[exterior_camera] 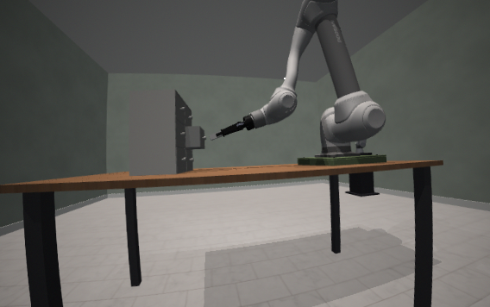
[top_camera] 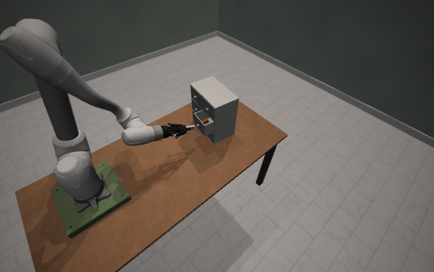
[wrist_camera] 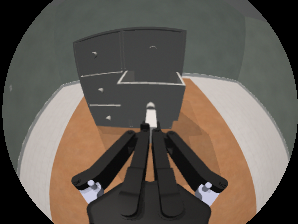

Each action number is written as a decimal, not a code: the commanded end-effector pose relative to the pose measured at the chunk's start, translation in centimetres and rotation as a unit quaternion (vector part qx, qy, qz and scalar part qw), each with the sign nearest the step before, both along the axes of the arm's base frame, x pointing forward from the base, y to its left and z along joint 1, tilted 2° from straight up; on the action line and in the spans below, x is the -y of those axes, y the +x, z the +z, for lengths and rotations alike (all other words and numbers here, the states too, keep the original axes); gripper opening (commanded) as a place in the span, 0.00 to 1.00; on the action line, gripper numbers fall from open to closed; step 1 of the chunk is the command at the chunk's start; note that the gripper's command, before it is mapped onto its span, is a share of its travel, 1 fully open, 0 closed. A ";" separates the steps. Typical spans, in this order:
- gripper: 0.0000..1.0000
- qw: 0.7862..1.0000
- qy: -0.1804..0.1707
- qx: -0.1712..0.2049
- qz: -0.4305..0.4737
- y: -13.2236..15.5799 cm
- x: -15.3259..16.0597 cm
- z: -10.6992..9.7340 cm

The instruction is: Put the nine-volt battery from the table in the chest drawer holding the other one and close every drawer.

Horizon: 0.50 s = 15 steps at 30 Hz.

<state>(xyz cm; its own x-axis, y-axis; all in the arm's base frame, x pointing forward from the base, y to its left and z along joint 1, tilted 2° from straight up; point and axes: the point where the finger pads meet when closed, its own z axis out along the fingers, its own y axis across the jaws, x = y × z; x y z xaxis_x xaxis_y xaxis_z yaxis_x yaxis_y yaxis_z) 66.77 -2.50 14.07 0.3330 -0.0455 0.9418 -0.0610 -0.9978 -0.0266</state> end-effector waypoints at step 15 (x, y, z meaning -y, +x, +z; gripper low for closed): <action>0.00 1.000 0.000 0.000 0.000 2.5 0.2 0.0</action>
<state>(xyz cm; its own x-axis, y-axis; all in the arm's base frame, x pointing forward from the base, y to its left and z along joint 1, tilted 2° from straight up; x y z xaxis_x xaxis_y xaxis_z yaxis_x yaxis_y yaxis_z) 68.88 -2.62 14.08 0.3330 -0.0455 0.9418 -0.0610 -0.9978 -0.0266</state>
